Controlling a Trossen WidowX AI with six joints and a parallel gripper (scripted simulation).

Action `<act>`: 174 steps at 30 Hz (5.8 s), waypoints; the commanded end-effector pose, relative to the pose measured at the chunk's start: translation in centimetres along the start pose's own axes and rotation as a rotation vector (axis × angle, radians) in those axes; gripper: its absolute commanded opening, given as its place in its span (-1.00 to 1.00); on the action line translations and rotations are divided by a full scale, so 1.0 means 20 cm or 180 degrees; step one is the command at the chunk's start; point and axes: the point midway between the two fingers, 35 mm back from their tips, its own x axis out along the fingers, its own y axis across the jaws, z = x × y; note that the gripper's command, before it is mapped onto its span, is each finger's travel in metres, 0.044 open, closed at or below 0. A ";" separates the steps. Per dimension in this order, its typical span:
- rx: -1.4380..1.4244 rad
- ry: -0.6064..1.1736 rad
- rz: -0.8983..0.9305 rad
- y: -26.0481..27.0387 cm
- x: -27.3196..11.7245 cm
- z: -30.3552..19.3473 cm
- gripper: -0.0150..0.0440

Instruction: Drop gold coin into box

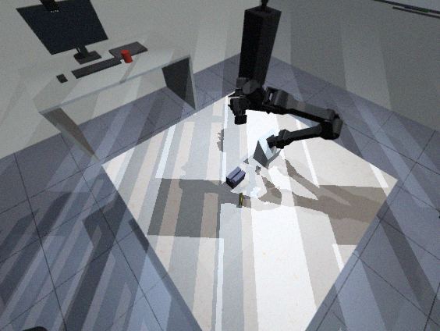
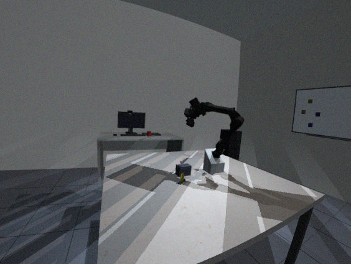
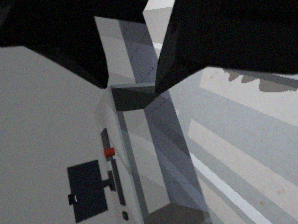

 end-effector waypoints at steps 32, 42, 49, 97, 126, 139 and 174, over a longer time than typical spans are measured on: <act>-0.2848 -0.0461 0.3886 2.07 -0.62 0.12 0.05; -0.2848 -0.0462 0.3888 2.13 -0.58 0.10 0.05; -0.2849 -0.0462 0.3886 2.18 -0.56 0.08 0.05; -0.2845 -0.0463 0.3898 2.43 -0.45 -0.03 -0.49; -0.2851 -0.0460 0.3878 2.17 -0.57 0.10 -0.49; -0.2849 -0.0460 0.3884 2.03 -0.63 0.14 -0.49; -0.1026 0.0783 0.3678 1.94 -0.53 0.08 -0.49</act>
